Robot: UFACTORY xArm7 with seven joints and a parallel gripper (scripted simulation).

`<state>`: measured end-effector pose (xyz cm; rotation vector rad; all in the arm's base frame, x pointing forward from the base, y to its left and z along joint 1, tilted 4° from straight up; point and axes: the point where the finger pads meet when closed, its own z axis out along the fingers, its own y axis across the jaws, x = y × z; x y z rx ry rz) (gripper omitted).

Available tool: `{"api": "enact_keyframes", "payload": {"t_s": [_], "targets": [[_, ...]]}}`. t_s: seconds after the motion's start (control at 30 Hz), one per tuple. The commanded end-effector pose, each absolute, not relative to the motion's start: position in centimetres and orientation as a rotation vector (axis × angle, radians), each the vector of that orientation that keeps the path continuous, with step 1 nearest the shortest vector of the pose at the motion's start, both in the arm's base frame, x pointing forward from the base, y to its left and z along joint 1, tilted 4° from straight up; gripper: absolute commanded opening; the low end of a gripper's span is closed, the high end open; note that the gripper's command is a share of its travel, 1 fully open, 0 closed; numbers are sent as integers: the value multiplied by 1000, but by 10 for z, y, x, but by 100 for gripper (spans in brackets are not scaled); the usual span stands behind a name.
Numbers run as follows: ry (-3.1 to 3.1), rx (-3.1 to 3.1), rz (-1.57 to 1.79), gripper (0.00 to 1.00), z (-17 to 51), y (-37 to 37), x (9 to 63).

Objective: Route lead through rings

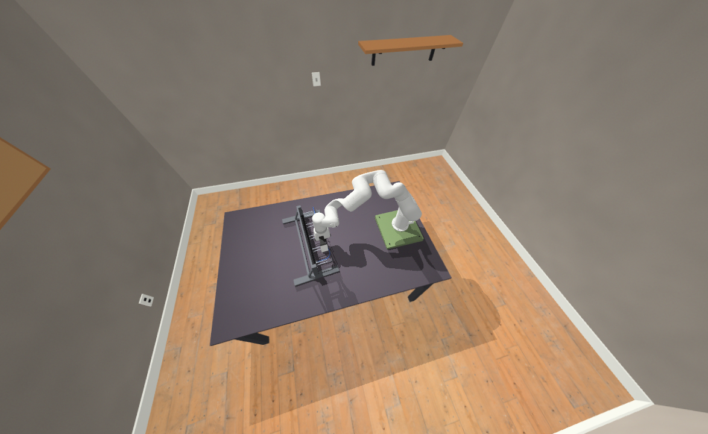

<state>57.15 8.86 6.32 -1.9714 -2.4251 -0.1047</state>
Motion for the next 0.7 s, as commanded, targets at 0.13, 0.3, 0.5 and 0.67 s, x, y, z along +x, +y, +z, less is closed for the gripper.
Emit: {"api": "enact_keyframes", "payload": {"t_s": [0.13,0.3,0.5,0.67], "targets": [[-2428,-1973,-111,0,66,89,575],[-2428,-1973,-111,0,66,90,580],[-2428,-1973,-111,0,66,92,586],[-2428,-1973,-111,0,66,93,594]]}}
